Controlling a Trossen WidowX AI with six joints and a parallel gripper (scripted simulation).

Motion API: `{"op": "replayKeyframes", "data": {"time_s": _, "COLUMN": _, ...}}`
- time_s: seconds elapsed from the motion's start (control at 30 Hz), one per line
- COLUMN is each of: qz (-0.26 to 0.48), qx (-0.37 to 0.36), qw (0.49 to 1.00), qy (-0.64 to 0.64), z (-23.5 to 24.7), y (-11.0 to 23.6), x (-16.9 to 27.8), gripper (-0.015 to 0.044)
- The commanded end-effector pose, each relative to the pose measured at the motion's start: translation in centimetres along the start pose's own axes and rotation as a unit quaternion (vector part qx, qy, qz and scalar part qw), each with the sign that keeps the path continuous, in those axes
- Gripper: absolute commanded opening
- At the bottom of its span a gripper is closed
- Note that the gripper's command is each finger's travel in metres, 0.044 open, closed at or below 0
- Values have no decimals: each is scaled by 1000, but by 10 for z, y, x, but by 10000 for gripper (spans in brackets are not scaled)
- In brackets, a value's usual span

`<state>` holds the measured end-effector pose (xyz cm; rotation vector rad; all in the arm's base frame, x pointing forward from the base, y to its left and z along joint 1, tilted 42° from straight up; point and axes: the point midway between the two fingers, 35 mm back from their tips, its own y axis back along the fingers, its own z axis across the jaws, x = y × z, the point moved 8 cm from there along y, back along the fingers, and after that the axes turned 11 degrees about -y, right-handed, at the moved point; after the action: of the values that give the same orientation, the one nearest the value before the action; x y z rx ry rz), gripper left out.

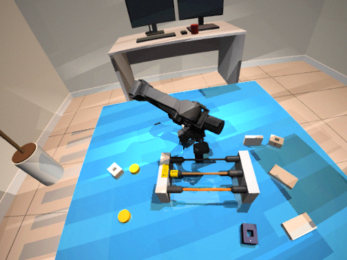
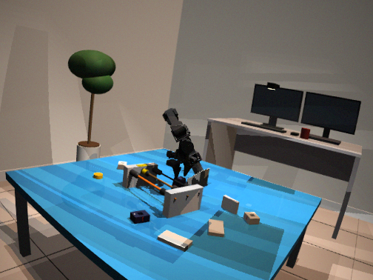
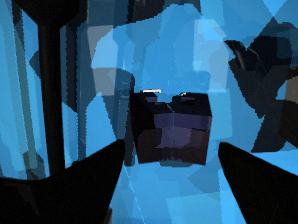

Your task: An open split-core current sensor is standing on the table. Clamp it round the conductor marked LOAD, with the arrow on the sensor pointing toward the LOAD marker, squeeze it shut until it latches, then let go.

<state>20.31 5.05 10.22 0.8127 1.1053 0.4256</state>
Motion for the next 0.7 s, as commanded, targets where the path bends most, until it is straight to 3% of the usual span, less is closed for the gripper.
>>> {"op": "replayKeyframes", "data": {"time_s": 0.0, "qz": -3, "qx": -1, "qw": 1000, "qy": 3, "z": -1, "y": -8, "x": -1, "gripper": 320}}
{"op": "replayKeyframes", "data": {"time_s": 0.2, "qz": -4, "qx": -2, "qw": 1000, "qy": 3, "z": -1, "y": -15, "x": -2, "gripper": 320}}
{"op": "replayKeyframes", "data": {"time_s": 0.67, "qz": -1, "qx": 0, "qw": 1000, "qy": 0, "z": 0, "y": -11, "x": -1, "gripper": 227}}
